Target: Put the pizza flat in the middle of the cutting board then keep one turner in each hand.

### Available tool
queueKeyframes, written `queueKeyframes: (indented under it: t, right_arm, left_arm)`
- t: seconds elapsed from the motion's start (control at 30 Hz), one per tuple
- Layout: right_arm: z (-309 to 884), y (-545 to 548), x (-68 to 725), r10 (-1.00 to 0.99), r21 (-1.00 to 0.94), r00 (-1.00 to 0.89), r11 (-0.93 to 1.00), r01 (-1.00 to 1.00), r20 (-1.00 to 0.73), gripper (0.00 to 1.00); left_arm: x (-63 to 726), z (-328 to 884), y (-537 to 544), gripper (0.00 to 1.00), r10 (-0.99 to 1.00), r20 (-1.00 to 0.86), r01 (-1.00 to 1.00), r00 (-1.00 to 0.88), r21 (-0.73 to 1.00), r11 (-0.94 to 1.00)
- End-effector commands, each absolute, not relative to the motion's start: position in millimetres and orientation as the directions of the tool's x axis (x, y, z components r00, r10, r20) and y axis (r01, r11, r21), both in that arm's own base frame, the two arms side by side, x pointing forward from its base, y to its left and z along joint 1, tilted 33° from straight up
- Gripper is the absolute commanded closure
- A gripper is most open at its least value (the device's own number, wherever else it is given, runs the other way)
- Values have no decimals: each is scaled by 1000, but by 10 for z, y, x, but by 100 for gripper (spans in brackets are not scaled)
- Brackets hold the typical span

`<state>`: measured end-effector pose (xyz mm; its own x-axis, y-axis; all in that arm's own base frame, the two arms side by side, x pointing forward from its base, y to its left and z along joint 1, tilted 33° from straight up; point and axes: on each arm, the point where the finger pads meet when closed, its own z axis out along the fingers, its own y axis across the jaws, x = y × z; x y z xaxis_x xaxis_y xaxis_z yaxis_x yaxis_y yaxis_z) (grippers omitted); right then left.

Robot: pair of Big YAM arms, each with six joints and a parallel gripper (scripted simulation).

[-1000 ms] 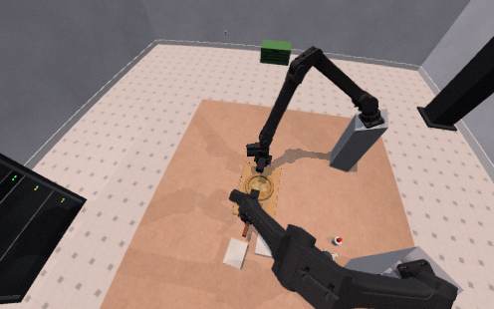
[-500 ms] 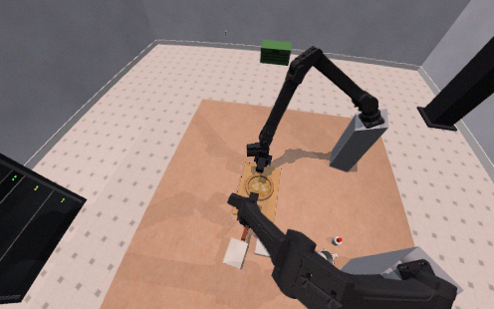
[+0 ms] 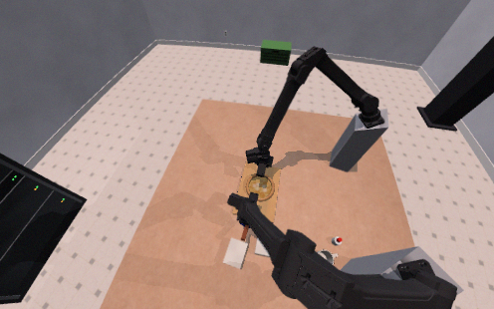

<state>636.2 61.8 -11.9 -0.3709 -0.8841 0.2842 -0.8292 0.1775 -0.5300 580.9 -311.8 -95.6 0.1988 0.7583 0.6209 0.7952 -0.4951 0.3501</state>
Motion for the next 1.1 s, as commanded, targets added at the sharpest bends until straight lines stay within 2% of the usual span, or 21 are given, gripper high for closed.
queueKeyframes:
  t: [0.0, 0.63, 0.83, 1.07]
  right_arm:
    - [-32, 857, 6426, -873, -546, -397, 194, -815, 282, 94]
    - [214, 353, 6351, -852, -567, -428, 200, -799, 302, 94]
    - [114, 586, 6273, -865, -562, -402, 181, -807, 299, 94]
    - [198, 224, 6291, -856, -562, -418, 194, -804, 303, 94]
  left_arm:
    - [5932, -802, -3172, 94, 774, 608, 788, 177, 384, -481]
    - [5920, -850, -3113, 94, 770, 613, 795, 179, 371, -480]
    - [5907, -867, -3112, 94, 768, 614, 796, 182, 367, -482]
    - [5880, -902, -3107, 94, 765, 617, 797, 187, 360, -485]
